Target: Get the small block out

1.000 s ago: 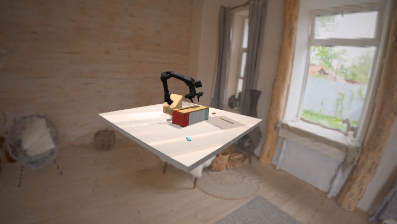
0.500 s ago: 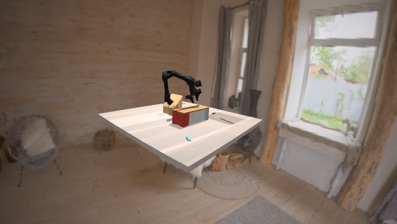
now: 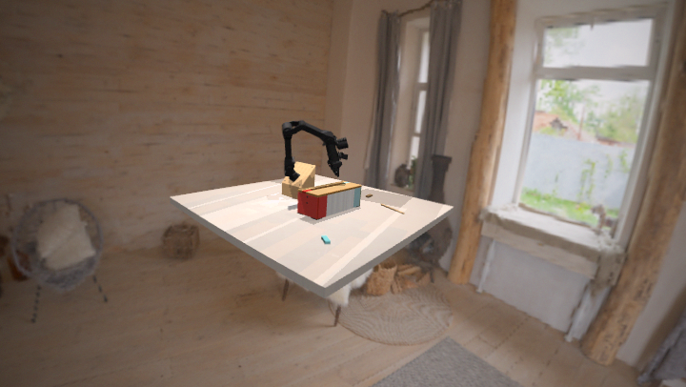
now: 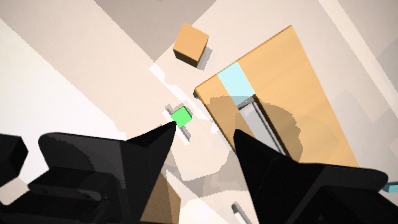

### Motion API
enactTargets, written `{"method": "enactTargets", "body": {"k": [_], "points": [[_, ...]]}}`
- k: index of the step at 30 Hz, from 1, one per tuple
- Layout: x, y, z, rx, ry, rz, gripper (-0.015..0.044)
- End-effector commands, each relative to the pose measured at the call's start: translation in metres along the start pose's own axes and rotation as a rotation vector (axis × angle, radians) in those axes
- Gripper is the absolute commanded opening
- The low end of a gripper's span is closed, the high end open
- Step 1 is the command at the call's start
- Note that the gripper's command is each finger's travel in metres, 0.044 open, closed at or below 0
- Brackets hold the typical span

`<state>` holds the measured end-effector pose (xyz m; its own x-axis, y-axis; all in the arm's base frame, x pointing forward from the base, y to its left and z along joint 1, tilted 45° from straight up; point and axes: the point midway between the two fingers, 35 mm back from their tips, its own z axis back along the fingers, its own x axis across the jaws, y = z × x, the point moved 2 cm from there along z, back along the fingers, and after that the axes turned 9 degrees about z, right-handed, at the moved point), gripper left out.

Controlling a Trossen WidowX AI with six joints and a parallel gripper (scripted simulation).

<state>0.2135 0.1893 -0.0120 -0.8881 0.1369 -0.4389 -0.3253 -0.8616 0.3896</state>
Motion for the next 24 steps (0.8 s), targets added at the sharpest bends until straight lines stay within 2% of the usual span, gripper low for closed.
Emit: {"method": "enactTargets", "body": {"k": [1,20,24], "points": [[0.018,-0.002,0.0,0.085,0.092,0.957,0.0285],[0.036,-0.004,0.002,0.304,0.098,2.215,0.0285],[0.037,-0.004,0.002,0.322,0.091,2.298,0.0285]]}}
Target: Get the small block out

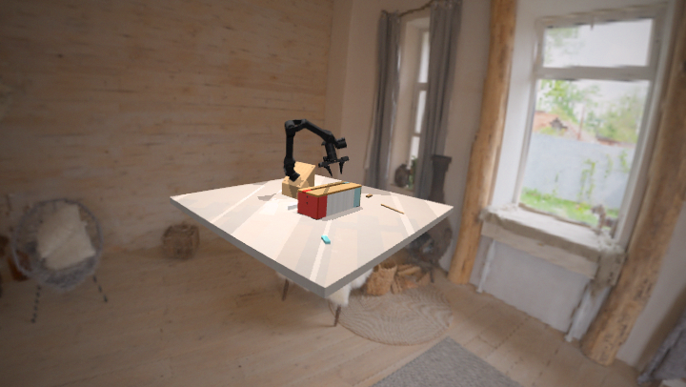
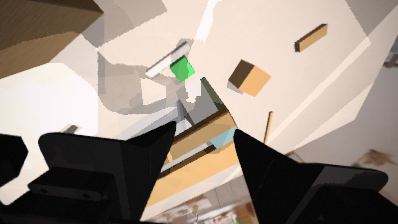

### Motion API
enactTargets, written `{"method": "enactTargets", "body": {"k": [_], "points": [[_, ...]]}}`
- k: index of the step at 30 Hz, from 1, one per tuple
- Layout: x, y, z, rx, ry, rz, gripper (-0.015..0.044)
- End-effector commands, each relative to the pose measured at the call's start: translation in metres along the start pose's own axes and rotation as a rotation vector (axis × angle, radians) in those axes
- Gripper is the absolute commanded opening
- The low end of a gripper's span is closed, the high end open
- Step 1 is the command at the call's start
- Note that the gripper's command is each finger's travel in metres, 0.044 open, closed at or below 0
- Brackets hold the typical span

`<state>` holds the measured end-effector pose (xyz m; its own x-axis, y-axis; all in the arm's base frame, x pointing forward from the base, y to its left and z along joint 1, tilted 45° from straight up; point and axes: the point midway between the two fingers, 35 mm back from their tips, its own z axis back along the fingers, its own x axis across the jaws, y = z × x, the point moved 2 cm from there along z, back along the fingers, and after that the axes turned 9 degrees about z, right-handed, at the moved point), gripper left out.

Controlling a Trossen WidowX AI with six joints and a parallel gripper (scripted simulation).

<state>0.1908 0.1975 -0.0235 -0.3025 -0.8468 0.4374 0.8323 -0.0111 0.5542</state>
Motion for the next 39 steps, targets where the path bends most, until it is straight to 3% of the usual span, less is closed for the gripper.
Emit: {"method": "enactTargets", "body": {"k": [1,16,23,39], "points": [[0.0,-0.011,0.002,0.08,-0.039,0.7,0.0285],[0.0,-0.012,-0.001,0.08,-0.039,0.7,0.0285],[0.018,-0.038,-0.084,0.082,-0.041,0.699,0.0285],[0.02,-0.041,-0.1,0.081,-0.04,0.7,0.0285]]}}
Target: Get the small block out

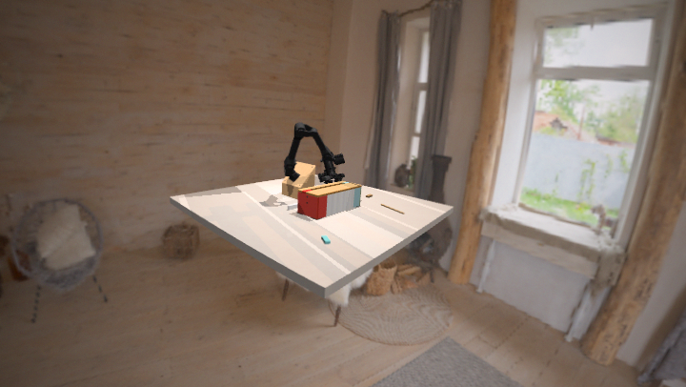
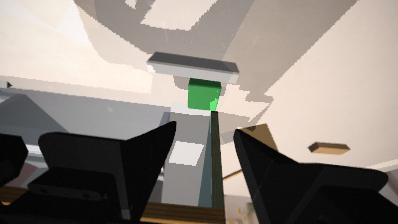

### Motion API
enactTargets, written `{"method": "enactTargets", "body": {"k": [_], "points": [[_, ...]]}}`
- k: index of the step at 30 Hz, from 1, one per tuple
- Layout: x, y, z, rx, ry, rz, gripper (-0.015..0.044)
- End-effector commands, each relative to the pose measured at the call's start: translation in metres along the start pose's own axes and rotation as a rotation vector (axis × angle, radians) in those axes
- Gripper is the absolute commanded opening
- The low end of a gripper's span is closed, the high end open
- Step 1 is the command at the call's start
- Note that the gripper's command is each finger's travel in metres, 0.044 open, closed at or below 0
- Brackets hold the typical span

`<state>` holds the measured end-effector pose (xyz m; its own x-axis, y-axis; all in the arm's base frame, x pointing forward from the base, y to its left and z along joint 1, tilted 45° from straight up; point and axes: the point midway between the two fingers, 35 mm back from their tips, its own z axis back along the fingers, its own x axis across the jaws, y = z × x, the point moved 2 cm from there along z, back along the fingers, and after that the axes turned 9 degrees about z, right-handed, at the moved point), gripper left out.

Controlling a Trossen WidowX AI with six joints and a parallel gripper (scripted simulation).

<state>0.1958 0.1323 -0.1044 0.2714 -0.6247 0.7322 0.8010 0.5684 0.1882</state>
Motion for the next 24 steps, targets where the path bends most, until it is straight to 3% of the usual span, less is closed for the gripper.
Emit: {"method": "enactTargets", "body": {"k": [1,24], "points": [[0.0,-0.003,-0.007,-0.002,-0.004,0.004,0.0285],[0.001,-0.018,-0.041,-0.002,-0.006,0.005,0.0285]]}}
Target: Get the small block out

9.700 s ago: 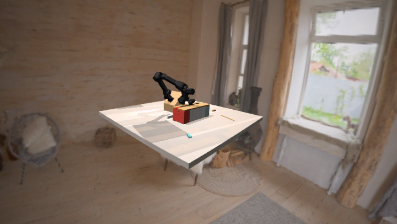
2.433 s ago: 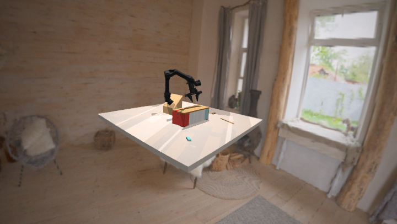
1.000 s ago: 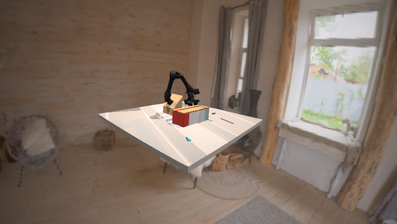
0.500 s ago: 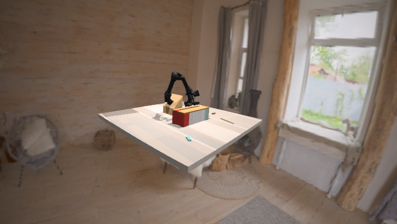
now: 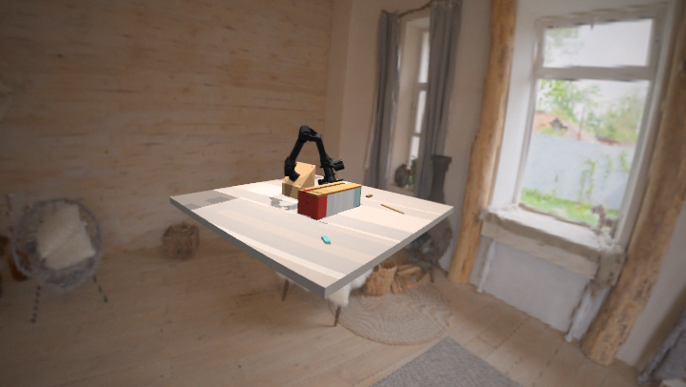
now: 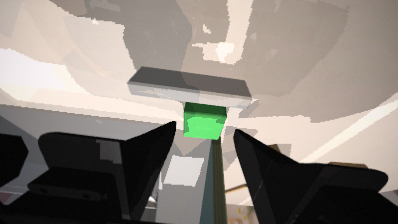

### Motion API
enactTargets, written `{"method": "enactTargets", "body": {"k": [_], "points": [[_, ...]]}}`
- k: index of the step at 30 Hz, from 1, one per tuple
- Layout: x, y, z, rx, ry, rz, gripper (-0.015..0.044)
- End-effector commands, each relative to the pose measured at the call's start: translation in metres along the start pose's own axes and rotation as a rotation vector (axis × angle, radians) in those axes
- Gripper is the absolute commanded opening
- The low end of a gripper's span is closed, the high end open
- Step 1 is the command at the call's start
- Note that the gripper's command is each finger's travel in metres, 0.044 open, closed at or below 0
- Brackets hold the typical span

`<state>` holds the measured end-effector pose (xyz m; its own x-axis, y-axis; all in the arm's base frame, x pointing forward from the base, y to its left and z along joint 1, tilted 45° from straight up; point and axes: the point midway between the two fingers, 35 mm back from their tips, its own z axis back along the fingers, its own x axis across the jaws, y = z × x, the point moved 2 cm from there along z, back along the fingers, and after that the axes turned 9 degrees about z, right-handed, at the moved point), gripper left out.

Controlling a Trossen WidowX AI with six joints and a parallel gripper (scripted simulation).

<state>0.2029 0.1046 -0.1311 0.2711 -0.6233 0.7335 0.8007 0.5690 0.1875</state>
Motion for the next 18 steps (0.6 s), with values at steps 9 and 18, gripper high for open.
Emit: {"method": "enactTargets", "body": {"k": [9,18], "points": [[0.002,-0.0074,-0.012,-0.002,-0.007,0.004,0.0233],[0.0019,-0.007,-0.0114,-0.002,-0.007,0.004,0.0035]]}}
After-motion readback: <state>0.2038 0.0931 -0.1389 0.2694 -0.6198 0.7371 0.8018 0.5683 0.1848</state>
